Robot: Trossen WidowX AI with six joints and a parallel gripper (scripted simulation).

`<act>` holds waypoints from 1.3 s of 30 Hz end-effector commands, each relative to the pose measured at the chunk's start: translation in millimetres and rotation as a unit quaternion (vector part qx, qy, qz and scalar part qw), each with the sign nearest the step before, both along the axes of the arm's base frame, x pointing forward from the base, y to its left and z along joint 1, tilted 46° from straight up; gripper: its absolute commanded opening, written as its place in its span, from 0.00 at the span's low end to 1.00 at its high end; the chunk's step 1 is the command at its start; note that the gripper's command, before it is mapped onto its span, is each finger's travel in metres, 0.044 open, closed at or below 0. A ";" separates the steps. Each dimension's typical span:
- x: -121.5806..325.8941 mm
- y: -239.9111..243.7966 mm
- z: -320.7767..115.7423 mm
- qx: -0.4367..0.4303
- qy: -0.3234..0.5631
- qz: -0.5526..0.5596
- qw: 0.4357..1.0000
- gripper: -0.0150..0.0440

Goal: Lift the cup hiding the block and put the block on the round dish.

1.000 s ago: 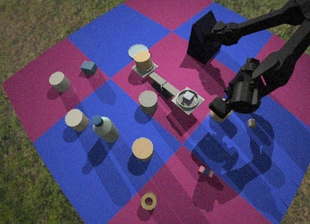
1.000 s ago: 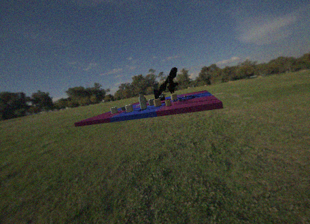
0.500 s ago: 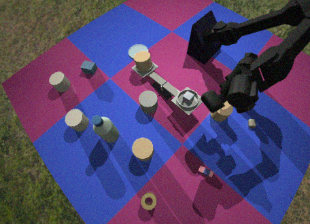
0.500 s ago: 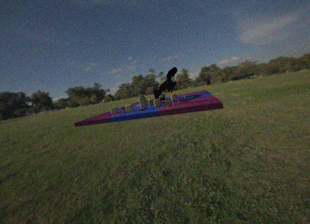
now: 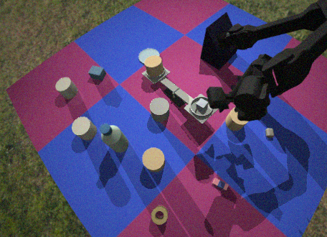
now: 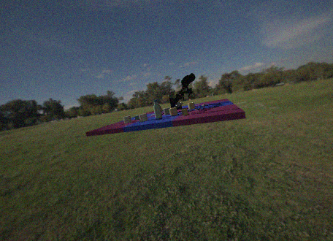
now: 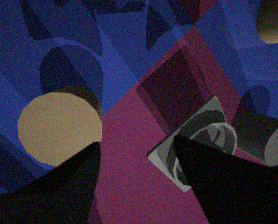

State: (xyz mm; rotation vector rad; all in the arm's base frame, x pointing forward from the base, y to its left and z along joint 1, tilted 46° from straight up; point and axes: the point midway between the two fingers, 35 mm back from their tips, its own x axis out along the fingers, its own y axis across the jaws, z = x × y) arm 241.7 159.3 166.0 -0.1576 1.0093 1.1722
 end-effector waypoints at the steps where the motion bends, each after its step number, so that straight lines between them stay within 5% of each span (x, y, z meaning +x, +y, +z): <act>1: 11.3 -11.0 -2.3 -0.008 0.026 -0.047 0.998 0.69; 20: 36.7 -35.6 -21.4 -0.023 0.182 -0.230 0.956 0.69; 39: 40.6 -47.7 -29.6 -0.016 0.402 -0.420 0.813 0.69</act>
